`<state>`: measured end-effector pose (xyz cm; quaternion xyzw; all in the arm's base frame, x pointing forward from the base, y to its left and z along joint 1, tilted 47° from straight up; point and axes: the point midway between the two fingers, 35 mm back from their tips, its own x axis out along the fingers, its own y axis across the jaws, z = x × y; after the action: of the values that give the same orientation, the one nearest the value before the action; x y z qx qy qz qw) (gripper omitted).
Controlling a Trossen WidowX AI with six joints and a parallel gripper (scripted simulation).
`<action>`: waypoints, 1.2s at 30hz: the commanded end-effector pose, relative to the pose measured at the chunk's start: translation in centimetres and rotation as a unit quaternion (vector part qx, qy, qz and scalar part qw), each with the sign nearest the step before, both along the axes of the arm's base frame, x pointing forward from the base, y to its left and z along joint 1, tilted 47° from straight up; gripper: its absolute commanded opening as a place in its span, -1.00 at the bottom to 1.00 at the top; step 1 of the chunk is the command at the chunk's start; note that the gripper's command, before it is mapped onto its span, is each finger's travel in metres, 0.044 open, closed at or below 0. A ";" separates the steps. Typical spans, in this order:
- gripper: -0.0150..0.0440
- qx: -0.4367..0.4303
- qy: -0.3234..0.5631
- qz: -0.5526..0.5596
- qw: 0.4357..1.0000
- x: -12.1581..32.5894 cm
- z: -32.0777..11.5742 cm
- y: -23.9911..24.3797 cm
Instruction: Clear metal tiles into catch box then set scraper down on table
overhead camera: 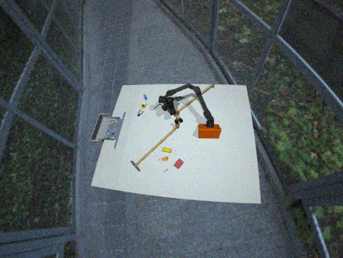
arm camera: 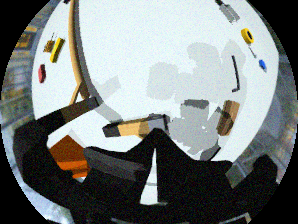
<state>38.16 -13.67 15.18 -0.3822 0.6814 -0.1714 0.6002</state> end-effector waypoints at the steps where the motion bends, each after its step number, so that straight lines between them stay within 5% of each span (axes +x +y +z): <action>1: -0.49 0.002 -0.002 0.001 1.000 0.4 0.4 -0.3; 36: -0.49 0.001 -0.016 -0.006 1.000 2.6 4.3 -3.8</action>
<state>40.54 -17.21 19.10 -0.3755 0.6748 -0.1815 0.6089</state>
